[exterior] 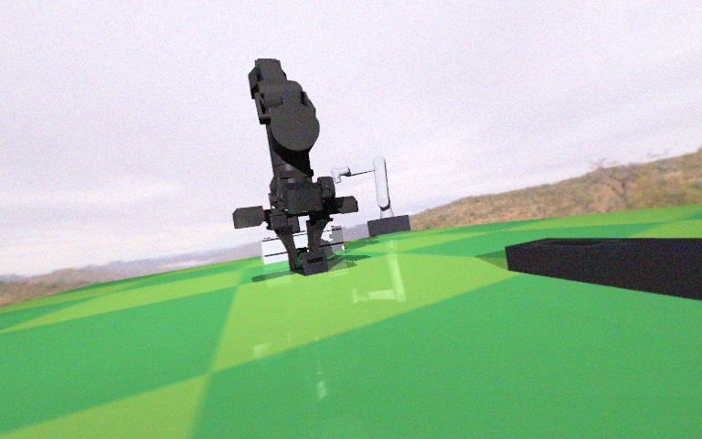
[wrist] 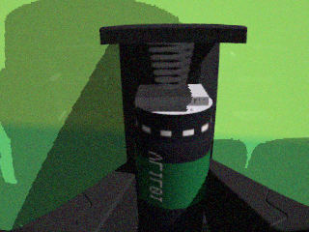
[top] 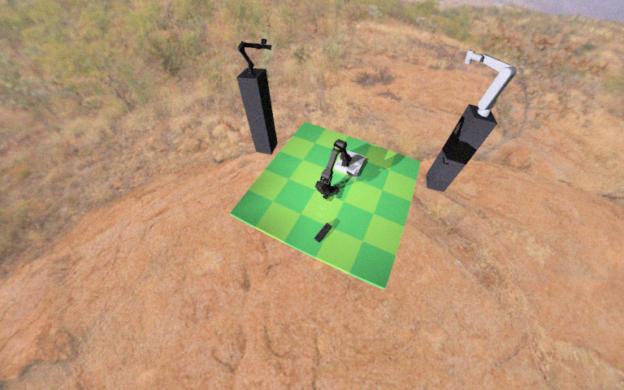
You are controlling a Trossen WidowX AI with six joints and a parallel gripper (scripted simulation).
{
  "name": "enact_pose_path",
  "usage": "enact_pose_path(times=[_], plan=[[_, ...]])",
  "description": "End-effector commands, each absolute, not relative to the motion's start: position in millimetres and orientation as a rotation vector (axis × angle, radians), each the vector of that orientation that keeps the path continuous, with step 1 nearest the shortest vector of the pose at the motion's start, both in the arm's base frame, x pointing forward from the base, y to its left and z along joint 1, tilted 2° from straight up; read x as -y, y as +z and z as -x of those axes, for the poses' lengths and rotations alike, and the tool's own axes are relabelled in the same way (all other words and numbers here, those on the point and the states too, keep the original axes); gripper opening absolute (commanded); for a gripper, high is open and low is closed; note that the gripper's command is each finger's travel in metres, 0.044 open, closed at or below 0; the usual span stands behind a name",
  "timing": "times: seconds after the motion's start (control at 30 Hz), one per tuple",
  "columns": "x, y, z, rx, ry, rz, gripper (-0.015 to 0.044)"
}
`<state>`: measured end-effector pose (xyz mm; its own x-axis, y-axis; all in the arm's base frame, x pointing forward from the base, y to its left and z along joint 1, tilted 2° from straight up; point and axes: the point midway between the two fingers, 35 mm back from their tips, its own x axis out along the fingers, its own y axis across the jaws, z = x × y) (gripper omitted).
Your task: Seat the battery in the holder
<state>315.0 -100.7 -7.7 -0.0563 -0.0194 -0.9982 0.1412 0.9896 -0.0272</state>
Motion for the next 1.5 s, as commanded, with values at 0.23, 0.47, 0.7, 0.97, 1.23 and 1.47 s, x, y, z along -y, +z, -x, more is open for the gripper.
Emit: enact_pose_path(times=[0.23, 0.47, 0.7, 0.97, 1.23, 1.47], plan=[[99.6, -8.1, -310.2, -1.623, -0.128, -0.09, 0.0083], [99.6, -8.0, -310.3, -1.623, -0.128, -0.09, 0.0083], [99.6, -8.0, -310.3, -1.623, -0.128, -0.09, 0.0185], [98.9, 6.2, -310.2, -1.623, -0.13, -0.093, 0.0185], [98.9, 6.8, -310.1, -1.623, -0.13, -0.093, 0.0185], [96.4, 65.4, -308.9, -1.623, -0.13, -0.093, 0.0368]])
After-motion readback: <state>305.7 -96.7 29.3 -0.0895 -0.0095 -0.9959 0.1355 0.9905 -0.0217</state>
